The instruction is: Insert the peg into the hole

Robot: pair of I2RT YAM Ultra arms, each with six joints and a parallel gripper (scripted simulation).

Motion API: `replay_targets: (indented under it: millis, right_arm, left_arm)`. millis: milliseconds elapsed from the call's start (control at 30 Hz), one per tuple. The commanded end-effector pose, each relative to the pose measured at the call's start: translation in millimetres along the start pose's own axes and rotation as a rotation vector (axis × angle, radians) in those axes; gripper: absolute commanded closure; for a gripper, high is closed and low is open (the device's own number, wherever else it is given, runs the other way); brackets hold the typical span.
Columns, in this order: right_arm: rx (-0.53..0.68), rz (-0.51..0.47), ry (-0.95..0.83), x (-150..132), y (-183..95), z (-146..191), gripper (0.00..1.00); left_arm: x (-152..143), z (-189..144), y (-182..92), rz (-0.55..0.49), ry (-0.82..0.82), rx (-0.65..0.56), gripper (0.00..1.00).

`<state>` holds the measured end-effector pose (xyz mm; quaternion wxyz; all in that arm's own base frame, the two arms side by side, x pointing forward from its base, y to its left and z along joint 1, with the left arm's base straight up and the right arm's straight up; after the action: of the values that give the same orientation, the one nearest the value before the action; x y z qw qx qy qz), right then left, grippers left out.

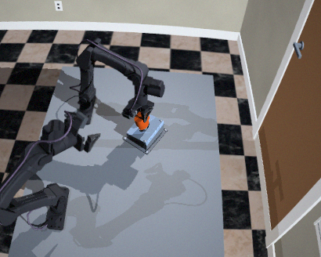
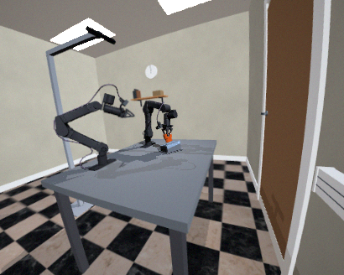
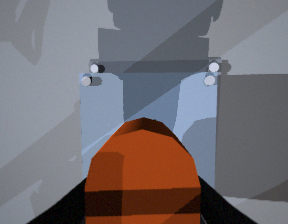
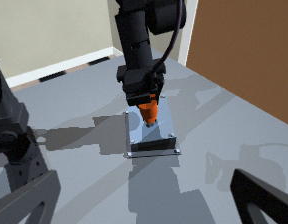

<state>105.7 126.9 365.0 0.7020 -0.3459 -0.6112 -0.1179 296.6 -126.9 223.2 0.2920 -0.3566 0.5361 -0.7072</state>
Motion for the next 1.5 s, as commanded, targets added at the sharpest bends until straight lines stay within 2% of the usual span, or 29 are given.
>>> replay_targets:
  millis: [0, 400, 533, 667, 1300, 1367, 1467]
  right_arm:
    - [-0.009, 0.023, 0.011, -7.5, 1.1, -0.7, 0.0]
    - [-0.009, 0.023, 0.011, -7.5, 1.1, -0.7, 0.0]
    - [-0.009, 0.023, 0.011, -7.5, 1.1, -0.7, 0.0]
    - [-0.009, 0.023, 0.011, -7.5, 1.1, -0.7, 0.0]
    - [-0.009, 0.023, 0.011, -7.5, 1.1, -0.7, 0.0]
    - [-0.009, 0.023, 0.011, -7.5, 1.1, -0.7, 0.0]
    - [-0.009, 0.023, 0.011, -7.5, 1.1, -0.7, 0.0]
  left_arm:
    - [-0.7, 2.0, -0.2, 0.002, 0.001, 0.011, 0.6]
    - [-3.0, -1.6, 1.3, -0.001, 0.01, 0.04, 0.6]
    - [-5.8, 1.5, 9.6, -0.006, 0.007, 0.028, 0.6]
    - [-4.0, -1.1, 4.9, -0.002, 0.013, 0.05, 0.6]
    - [-10.6, -1.1, 29.2, -0.021, -0.004, 0.001, 0.6]
    - [-10.6, -1.1, 29.2, -0.021, -0.004, 0.001, 0.6]
    - [-7.6, -1.2, 9.9, -0.016, 0.003, 0.023, 0.6]
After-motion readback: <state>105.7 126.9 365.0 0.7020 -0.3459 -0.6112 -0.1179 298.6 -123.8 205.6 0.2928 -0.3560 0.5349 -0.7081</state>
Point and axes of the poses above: on each arm, the point where the finger pads meet when closed, its own y axis out along the fingers, its own z axis across the jaws, x = y × z, the point moved 9 cm from there along -y, back along the fingers, and after that the axes turned 1 degree about y, right-handed, at the moved point
